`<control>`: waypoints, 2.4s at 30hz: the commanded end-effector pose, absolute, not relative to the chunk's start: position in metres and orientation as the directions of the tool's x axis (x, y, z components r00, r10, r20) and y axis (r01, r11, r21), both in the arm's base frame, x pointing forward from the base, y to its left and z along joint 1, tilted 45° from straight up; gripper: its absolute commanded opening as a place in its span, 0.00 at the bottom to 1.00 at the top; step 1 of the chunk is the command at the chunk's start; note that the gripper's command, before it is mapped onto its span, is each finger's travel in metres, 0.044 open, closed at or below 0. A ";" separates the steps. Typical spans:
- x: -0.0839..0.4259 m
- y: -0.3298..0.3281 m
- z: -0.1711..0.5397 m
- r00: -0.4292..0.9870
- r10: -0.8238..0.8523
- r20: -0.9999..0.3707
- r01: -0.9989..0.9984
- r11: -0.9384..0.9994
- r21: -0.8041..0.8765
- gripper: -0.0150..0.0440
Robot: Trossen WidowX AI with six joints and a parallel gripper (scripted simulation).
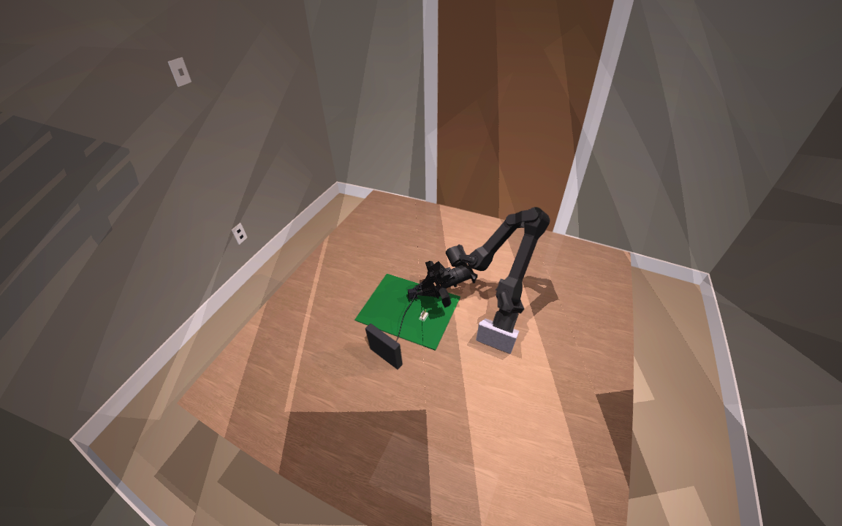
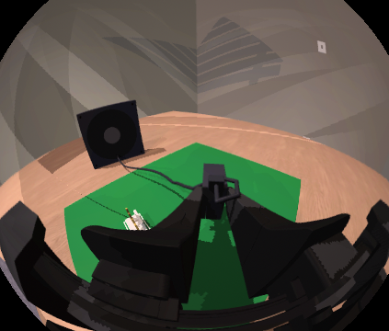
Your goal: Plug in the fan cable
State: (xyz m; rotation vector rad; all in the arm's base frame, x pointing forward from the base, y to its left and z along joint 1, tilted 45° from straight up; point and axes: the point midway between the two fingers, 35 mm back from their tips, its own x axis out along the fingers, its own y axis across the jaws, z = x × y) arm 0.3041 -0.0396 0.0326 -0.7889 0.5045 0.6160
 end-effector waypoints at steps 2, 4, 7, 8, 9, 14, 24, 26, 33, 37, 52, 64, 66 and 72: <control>0.304 -0.042 0.029 0.714 0.322 -0.621 -0.677 0.544 -0.495 0.25; 0.304 -0.043 0.028 0.714 0.322 -0.622 -0.677 0.544 -0.495 0.25; 0.304 -0.045 0.026 0.714 0.322 -0.622 -0.677 0.544 -0.495 0.25; 0.304 -0.046 0.025 0.714 0.322 -0.622 -0.677 0.544 -0.495 0.25; 0.304 -0.046 0.025 0.714 0.322 -0.622 -0.677 0.544 -0.495 0.25; 0.304 -0.049 0.022 0.714 0.322 -0.622 -0.677 0.544 -0.495 0.25; 0.302 -0.053 0.018 0.712 0.317 -0.627 -0.676 0.550 -0.490 0.25; 0.302 -0.053 0.018 0.712 0.317 -0.627 -0.676 0.550 -0.490 0.25; 0.302 -0.053 0.018 0.712 0.317 -0.627 -0.676 0.550 -0.490 0.25; 0.302 -0.053 0.018 0.712 0.317 -0.627 -0.676 0.550 -0.490 0.25; 0.302 -0.053 0.018 0.712 0.317 -0.627 -0.676 0.550 -0.490 0.25; 0.302 -0.053 0.018 0.712 0.317 -0.627 -0.676 0.550 -0.490 0.25; 0.302 -0.053 0.018 0.712 0.317 -0.627 -0.676 0.550 -0.490 0.25; 0.303 -0.053 0.018 0.713 0.316 -0.626 -0.676 0.549 -0.492 0.43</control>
